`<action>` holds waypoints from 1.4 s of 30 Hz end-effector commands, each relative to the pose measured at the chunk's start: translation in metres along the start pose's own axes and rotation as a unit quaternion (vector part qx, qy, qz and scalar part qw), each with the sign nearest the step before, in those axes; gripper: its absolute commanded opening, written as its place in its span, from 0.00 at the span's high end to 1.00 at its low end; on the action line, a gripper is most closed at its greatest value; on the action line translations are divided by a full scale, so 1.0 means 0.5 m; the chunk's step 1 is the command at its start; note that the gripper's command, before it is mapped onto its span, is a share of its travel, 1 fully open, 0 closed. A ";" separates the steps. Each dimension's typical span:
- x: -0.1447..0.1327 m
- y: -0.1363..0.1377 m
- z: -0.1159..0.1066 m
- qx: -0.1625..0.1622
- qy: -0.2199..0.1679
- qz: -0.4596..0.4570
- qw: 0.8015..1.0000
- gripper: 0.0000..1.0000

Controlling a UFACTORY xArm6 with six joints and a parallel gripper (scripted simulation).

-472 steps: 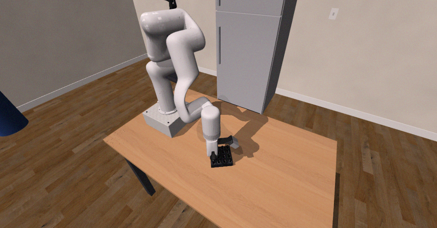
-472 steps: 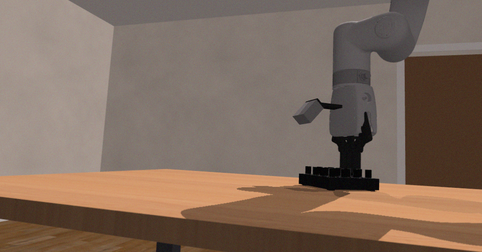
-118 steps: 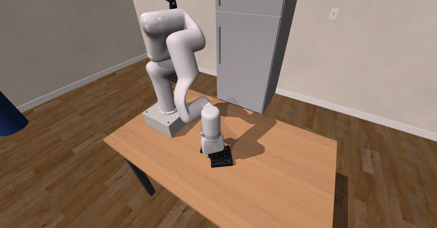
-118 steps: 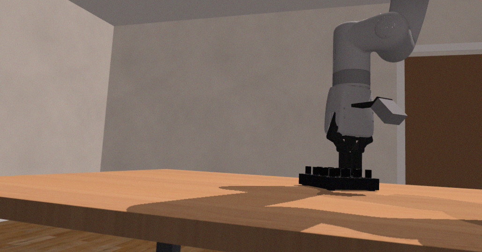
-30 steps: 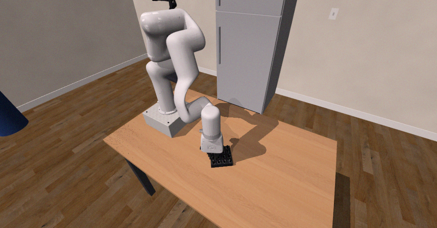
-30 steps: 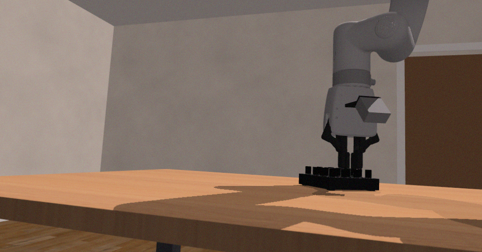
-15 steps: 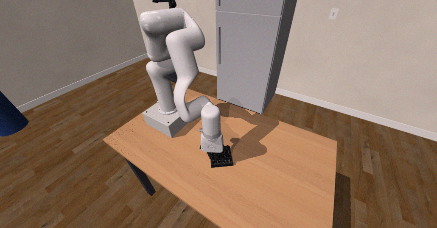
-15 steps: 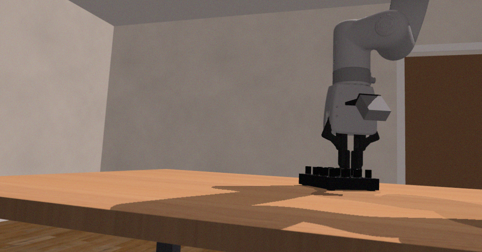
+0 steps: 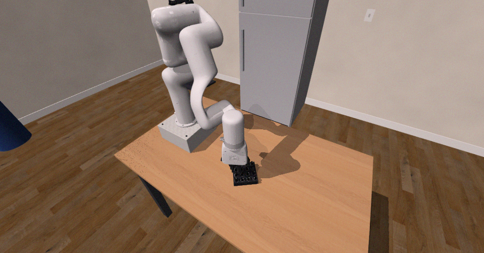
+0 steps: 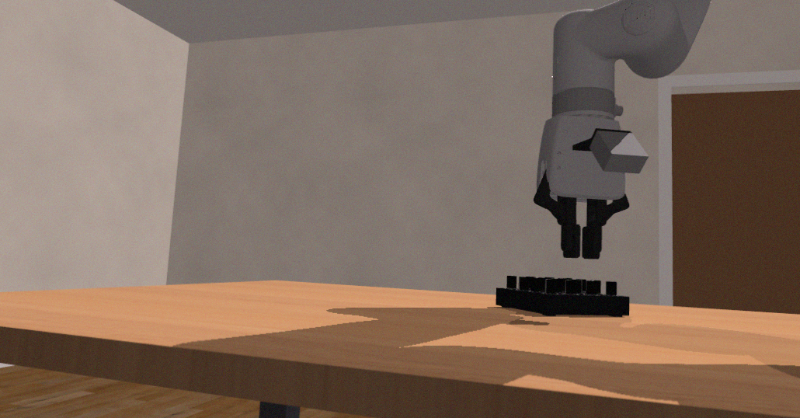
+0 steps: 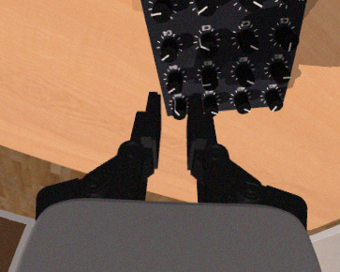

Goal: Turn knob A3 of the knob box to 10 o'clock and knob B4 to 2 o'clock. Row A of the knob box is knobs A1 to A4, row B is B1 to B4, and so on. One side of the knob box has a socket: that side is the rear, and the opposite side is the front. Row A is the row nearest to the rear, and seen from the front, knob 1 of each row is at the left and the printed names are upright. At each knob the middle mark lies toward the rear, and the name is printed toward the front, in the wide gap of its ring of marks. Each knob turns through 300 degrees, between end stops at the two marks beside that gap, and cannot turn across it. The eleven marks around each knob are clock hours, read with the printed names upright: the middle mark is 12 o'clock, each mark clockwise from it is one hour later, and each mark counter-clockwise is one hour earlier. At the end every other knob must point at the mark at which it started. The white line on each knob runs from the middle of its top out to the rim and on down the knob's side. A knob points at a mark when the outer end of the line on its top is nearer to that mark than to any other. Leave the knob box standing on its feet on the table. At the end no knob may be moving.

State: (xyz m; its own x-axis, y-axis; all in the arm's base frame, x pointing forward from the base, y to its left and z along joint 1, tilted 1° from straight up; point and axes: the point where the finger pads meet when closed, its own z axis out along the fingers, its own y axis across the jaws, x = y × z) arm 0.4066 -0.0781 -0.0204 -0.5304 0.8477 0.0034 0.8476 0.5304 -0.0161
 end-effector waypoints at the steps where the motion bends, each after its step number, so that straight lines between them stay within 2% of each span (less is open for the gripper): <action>1: -0.001 0.002 -0.008 -0.001 -0.001 0.000 1.000 0.81; 13: -0.001 0.002 -0.008 -0.001 -0.001 0.000 1.000 0.81; 14: -0.001 0.002 -0.008 -0.001 -0.001 0.000 1.000 0.00; 18: -0.001 0.002 -0.016 -0.001 -0.001 0.000 1.000 0.00; 23: -0.001 0.002 -0.055 -0.001 -0.001 0.000 1.000 0.00; 25: -0.001 0.002 -0.055 -0.001 -0.001 0.000 1.000 0.00; 36: -0.001 0.002 -0.199 -0.001 -0.001 0.000 1.000 0.00; 40: -0.001 0.002 -0.227 -0.001 -0.001 0.000 1.000 0.00; 42: -0.001 0.002 -0.227 -0.001 -0.001 0.000 1.000 0.00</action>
State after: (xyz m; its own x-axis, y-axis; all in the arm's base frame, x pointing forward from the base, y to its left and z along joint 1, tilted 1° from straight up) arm 0.4093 -0.0777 0.0875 -0.5305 0.8477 0.0015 0.8476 0.5304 -0.0140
